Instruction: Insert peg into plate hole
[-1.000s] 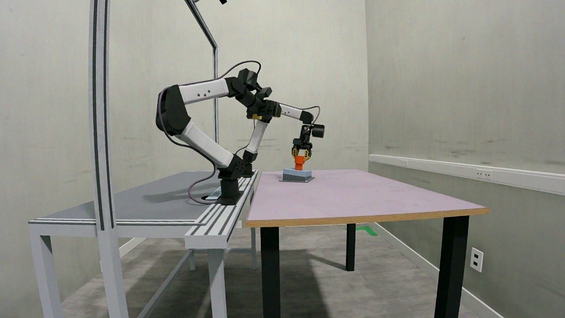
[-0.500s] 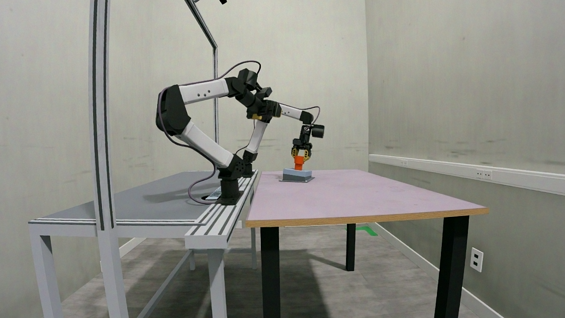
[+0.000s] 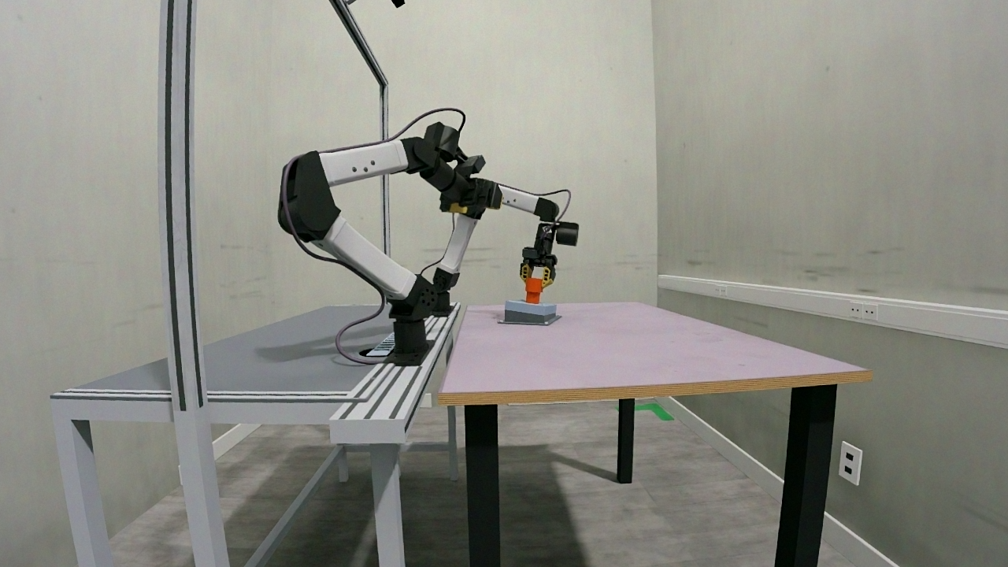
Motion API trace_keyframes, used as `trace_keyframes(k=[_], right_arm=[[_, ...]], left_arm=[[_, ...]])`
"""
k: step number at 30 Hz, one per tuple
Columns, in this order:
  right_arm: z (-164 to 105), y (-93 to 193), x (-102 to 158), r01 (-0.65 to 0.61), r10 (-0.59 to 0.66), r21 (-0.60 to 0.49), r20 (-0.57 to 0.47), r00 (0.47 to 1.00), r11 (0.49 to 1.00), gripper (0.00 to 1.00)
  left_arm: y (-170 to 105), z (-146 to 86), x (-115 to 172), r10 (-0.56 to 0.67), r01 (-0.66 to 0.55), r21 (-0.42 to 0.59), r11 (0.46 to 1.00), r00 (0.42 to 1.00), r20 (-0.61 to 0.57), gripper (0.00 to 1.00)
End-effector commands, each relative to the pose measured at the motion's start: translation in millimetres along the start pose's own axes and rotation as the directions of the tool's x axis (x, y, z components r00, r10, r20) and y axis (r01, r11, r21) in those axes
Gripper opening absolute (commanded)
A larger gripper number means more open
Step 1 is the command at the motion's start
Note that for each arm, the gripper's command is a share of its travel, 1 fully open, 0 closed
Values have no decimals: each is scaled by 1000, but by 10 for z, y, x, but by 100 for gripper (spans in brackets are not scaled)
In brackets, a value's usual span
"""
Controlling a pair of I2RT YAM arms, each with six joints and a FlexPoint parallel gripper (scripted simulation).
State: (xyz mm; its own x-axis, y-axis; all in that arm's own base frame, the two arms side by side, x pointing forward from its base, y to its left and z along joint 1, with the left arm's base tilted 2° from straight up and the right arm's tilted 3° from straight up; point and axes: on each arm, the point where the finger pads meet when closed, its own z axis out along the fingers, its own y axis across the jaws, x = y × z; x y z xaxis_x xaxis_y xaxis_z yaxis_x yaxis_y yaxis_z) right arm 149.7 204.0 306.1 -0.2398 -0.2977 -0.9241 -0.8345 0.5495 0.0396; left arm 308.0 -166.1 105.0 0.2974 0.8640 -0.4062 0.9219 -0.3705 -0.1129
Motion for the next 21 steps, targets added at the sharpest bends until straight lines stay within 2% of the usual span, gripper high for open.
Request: trace_keyframes(k=[1, 6, 15, 21], right_arm=[[-10, -13, -54, -1, 1, 8, 12, 1000, 1000, 100], [-10, -13, -54, -1, 1, 8, 12, 1000, 1000, 100], [-10, -13, -54, -1, 1, 8, 12, 1000, 1000, 100], [-10, -13, -54, -1, 1, 8, 12, 1000, 1000, 100]], left_arm=[[15, -123, -39, 10, -10, -54, 998, 1000, -1, 34], [7, -111, -46, 12, -12, -55, 998, 1000, 2, 34], [12, 104, 37, -3, 4, -10, 1000, 1000, 3, 34], [48, -65, 7, 0, 0, 2, 1000, 1000, -2, 34]])
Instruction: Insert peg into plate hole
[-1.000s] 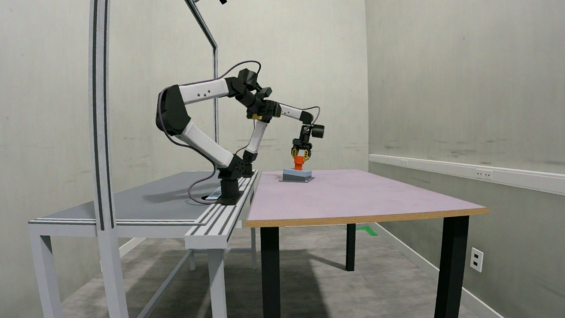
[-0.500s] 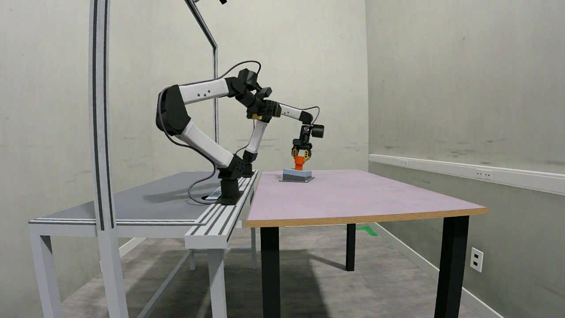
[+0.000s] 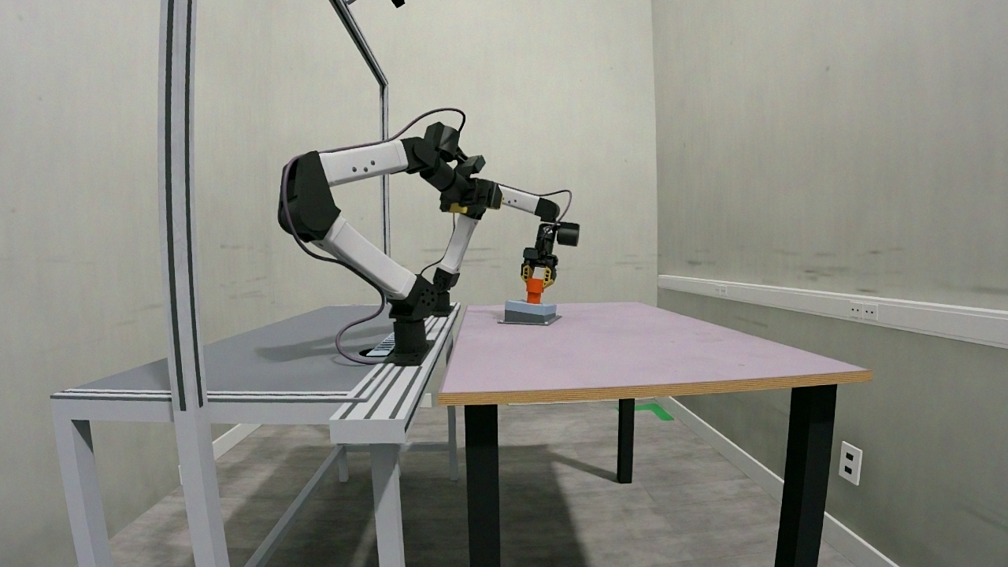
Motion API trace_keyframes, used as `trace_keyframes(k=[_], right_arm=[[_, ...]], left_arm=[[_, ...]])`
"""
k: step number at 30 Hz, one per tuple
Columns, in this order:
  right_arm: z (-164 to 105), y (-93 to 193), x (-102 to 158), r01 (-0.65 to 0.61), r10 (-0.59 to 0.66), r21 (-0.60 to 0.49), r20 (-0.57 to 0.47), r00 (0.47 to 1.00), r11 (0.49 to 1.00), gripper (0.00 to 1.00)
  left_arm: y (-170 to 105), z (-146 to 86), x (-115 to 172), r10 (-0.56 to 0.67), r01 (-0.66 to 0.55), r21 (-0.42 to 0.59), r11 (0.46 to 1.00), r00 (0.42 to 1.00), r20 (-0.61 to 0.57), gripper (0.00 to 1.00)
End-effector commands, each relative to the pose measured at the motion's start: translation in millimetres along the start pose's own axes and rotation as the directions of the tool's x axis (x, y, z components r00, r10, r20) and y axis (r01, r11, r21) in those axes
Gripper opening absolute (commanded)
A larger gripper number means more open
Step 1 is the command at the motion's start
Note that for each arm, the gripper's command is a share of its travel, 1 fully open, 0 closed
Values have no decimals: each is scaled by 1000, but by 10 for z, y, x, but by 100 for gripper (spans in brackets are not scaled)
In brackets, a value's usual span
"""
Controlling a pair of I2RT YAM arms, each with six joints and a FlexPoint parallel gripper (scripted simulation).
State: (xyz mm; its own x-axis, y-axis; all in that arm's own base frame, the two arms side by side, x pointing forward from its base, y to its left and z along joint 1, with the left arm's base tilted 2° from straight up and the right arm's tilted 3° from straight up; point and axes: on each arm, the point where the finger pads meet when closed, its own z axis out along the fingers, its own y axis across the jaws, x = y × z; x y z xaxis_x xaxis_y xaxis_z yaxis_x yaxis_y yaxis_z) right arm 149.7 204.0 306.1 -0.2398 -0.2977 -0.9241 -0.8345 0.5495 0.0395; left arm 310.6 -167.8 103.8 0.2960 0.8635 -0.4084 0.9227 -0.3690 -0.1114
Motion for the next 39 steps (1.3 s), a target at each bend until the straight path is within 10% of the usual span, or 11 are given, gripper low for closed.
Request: trace_keyframes(k=[1, 39], right_arm=[[-10, -13, -54, -1, 1, 8, 12, 1000, 1000, 100], [-10, -13, -54, -1, 1, 8, 12, 1000, 1000, 100]], left_arm=[[17, -75, 9, 1, -1, 4, 1000, 1000, -5, 34], [-37, -140, -41, 14, -14, -45, 999, 1000, -3, 34]])
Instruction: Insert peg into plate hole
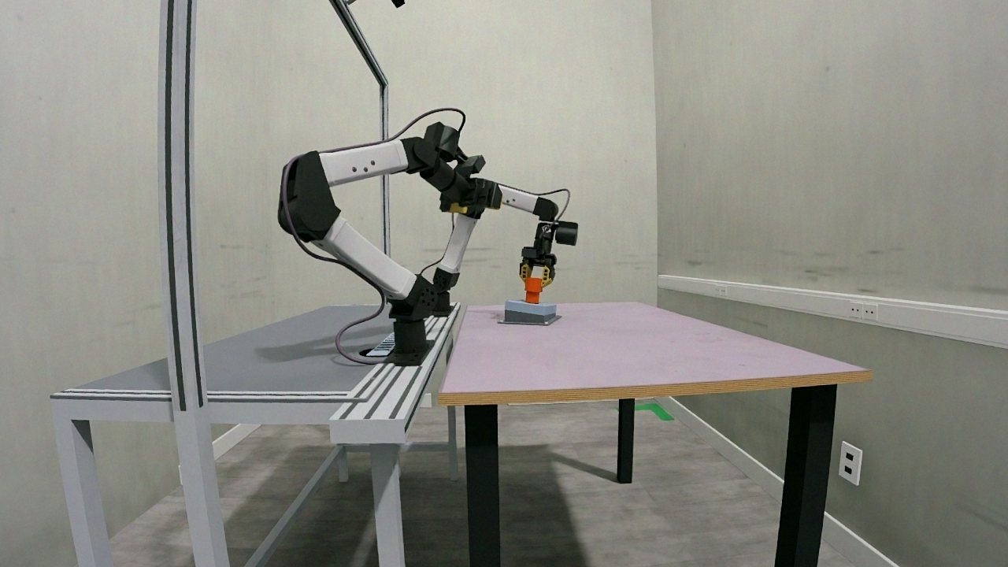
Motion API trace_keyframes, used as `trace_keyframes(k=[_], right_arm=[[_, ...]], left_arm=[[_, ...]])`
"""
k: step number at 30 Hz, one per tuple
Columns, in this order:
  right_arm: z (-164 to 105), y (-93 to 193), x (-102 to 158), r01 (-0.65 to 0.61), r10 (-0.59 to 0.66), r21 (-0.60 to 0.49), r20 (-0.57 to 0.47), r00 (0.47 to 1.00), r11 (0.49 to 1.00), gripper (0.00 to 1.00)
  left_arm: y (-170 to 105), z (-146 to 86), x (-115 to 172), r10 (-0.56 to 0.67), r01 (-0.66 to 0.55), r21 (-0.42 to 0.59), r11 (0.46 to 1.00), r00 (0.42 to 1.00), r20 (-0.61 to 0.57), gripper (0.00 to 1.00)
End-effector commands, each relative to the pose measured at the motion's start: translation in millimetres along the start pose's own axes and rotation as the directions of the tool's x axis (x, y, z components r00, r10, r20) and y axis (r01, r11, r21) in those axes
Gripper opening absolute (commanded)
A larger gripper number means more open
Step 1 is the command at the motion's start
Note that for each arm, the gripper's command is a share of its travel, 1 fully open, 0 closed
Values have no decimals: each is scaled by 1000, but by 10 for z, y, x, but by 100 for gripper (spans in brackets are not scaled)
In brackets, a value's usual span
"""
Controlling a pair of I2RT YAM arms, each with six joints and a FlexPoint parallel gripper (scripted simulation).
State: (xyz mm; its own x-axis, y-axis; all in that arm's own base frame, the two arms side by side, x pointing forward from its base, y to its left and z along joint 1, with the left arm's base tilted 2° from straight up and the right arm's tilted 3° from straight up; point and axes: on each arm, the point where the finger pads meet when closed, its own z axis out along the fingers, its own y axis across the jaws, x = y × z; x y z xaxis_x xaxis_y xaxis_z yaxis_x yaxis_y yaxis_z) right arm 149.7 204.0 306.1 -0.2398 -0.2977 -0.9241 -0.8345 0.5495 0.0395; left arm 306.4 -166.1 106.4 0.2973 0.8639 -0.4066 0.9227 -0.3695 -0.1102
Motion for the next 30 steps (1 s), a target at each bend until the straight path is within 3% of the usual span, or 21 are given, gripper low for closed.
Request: trace_keyframes(k=[1, 20, 24, 30], right_arm=[[-10, -13, -54, -1, 1, 8, 12, 1000, 1000, 100], [-10, -13, -54, -1, 1, 8, 12, 1000, 1000, 100], [-10, -13, -54, -1, 1, 8, 12, 1000, 1000, 100], [-10, -13, -54, -1, 1, 8, 12, 1000, 1000, 100]], left_arm=[[9, -120, -33, 13, -13, -43, 999, 1000, 0, 34], [38, 92, 68, -5, 5, -10, 1000, 1000, -7, 34], [42, -35, 4, -8, 8, 3, 1000, 1000, -5, 34], [43, -36, -1, -9, 9, 2, 1000, 1000, -1, 34]])
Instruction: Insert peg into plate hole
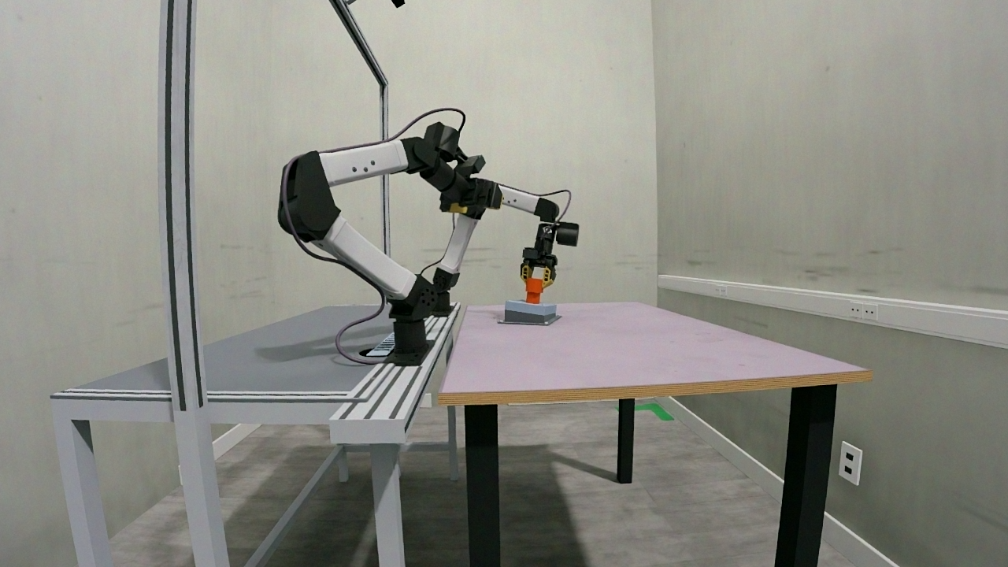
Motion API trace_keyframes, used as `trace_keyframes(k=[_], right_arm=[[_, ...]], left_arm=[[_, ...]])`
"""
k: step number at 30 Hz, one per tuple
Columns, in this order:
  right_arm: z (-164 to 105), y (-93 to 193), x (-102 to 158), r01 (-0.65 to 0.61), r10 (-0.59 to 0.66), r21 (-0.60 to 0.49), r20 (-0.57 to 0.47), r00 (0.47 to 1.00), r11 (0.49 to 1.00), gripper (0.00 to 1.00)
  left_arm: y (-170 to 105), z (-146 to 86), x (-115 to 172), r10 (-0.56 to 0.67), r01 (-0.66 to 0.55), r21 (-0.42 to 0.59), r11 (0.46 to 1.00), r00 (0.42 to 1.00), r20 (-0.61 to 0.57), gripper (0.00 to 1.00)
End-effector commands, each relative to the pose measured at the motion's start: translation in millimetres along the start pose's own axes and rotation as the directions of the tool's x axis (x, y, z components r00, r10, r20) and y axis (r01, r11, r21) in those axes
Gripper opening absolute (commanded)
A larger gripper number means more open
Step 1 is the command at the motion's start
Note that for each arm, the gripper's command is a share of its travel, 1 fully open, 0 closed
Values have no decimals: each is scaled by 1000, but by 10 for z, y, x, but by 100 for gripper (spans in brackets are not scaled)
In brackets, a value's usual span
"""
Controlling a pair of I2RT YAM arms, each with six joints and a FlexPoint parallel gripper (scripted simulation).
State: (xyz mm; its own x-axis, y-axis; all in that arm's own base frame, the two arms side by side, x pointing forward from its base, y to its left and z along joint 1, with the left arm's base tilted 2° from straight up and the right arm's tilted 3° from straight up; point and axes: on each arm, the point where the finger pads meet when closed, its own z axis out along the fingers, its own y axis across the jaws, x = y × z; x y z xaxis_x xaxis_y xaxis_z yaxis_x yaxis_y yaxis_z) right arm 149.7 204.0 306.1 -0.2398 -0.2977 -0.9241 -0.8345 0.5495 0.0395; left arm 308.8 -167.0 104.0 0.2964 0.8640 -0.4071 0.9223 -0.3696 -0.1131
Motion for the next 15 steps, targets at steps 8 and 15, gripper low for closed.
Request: trace_keyframes(k=[8, 15], right_arm=[[-10, -13, -54, -1, 1, 8, 12, 1000, 1000, 100], [-10, -13, -54, -1, 1, 8, 12, 1000, 1000, 100]], left_arm=[[11, -201, -45, 15, -15, -46, 999, 1000, -4, 34], [7, -225, -66, 18, -18, -54, 998, 1000, -4, 34]])
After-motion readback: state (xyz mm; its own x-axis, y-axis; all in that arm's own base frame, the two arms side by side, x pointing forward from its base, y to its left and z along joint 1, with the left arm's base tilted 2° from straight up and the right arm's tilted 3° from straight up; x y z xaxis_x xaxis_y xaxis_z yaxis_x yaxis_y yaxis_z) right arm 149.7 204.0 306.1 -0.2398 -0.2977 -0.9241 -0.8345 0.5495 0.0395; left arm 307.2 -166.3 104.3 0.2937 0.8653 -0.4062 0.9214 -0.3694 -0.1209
